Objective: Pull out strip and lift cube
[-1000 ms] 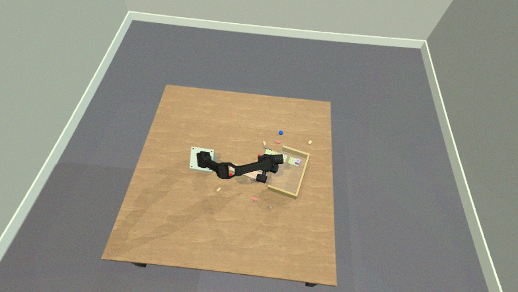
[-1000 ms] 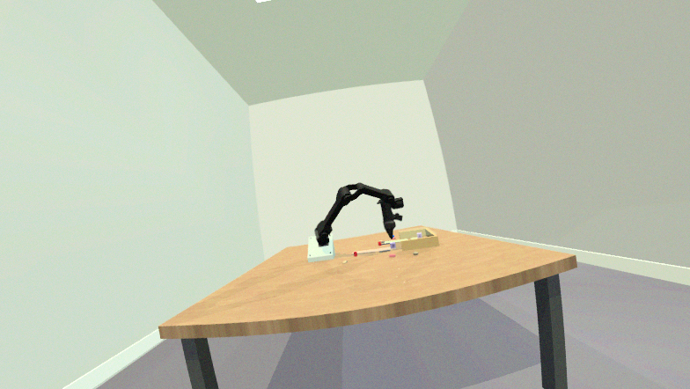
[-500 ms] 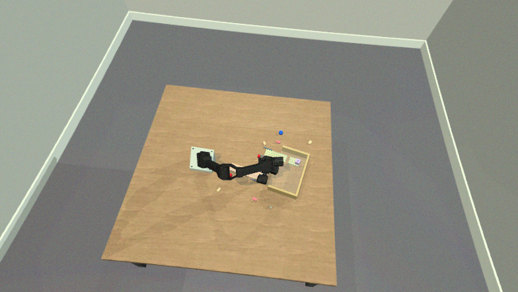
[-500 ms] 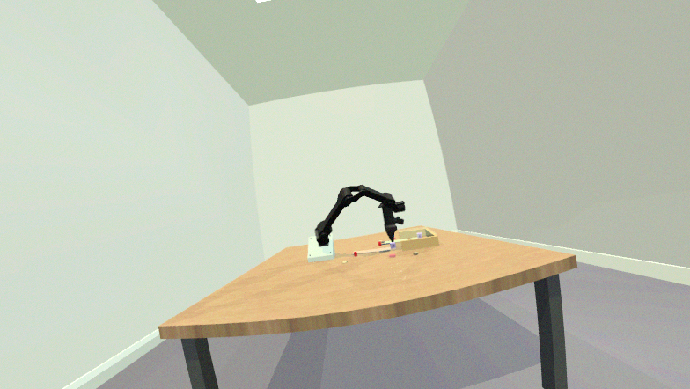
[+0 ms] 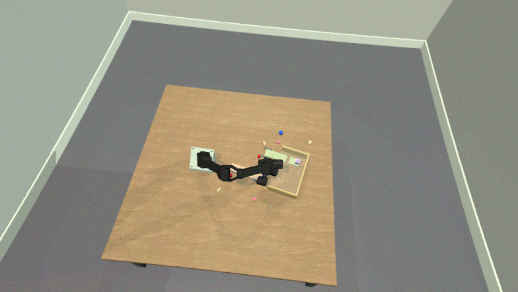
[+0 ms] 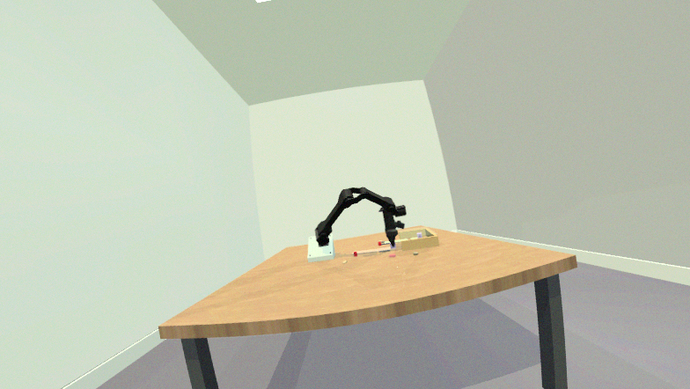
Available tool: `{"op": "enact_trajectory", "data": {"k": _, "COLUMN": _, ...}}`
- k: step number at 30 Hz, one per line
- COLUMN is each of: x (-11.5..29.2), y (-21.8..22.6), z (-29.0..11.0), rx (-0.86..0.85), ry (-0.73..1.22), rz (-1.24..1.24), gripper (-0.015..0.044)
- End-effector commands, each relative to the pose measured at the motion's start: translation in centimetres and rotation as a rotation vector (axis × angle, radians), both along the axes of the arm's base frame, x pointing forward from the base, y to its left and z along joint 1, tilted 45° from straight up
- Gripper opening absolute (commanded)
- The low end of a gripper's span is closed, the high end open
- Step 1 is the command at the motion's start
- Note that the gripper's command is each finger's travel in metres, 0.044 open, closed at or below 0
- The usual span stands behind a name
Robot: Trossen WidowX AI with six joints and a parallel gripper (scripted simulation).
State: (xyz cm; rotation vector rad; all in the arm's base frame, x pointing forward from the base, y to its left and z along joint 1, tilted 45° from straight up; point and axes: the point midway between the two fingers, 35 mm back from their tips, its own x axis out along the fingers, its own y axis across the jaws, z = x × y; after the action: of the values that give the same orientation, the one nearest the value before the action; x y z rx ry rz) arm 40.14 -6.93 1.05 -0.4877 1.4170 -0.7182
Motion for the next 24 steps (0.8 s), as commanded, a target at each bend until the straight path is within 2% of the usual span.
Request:
{"op": "enact_trajectory", "data": {"k": 1, "x": -0.1, "y": -0.5, "z": -0.5, "rx": -0.005, "ry": 0.006, "rz": 0.003, "gripper": 0.0250}}
{"op": "enact_trajectory", "data": {"k": 5, "x": -0.1, "y": -0.7, "z": -0.6, "rx": -0.006, "ry": 0.006, "rz": 0.003, "gripper": 0.0250}}
{"op": "enact_trajectory", "data": {"k": 9, "x": -0.1, "y": -0.5, "z": -0.5, "rx": -0.001, "ry": 0.002, "rz": -0.002, "gripper": 0.0145}}
{"op": "enact_trajectory", "data": {"k": 16, "x": -0.1, "y": -0.5, "z": -0.5, "rx": -0.001, "ry": 0.002, "rz": -0.002, "gripper": 0.0098}}
{"op": "enact_trajectory", "data": {"k": 20, "x": -0.4, "y": -0.3, "z": -0.3, "rx": -0.001, "ry": 0.002, "rz": -0.001, "gripper": 0.0000}}
{"op": "enact_trajectory", "data": {"k": 24, "x": -2.0, "y": 0.9, "z": 0.4, "rx": 0.000, "ry": 0.004, "rz": 0.000, "gripper": 0.0000}}
